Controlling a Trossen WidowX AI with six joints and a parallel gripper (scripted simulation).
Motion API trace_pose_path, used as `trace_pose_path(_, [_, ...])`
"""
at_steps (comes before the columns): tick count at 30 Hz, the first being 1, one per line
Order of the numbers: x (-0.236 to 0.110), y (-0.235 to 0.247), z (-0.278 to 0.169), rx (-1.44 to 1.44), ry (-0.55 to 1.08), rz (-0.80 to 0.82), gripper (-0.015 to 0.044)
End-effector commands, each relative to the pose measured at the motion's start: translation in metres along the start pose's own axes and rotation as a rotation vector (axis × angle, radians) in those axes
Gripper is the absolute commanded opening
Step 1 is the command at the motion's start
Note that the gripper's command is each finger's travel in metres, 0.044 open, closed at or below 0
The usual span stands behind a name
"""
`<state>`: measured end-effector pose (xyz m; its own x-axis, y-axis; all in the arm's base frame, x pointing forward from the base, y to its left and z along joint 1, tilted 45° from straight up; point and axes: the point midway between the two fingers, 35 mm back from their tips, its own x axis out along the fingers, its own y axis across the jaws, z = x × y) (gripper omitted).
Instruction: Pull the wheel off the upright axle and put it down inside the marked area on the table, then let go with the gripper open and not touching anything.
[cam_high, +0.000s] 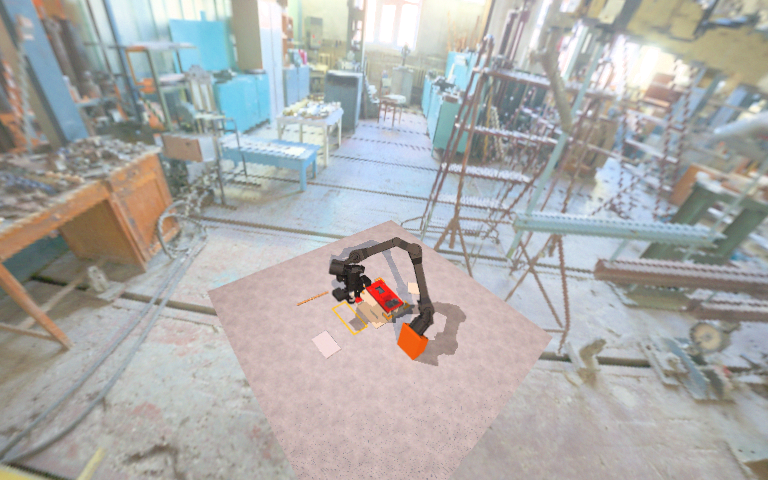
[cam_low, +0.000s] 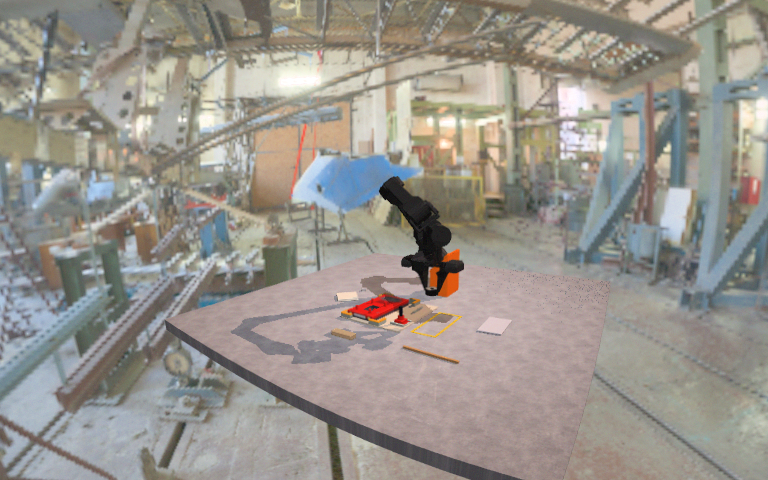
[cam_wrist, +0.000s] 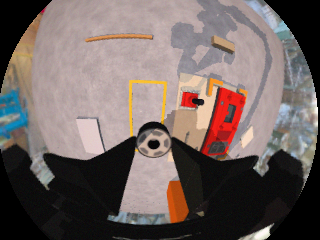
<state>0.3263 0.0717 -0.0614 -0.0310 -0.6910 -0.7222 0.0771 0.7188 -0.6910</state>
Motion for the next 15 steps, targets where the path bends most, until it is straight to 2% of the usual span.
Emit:
trace_pose_path(1, [0.001,0.015,-0.013,0.003,0.007,-0.003,0.0000])
trace_pose_path(15, [0.023,0.016,-0.014,0.003,0.007,-0.004,0.0000])
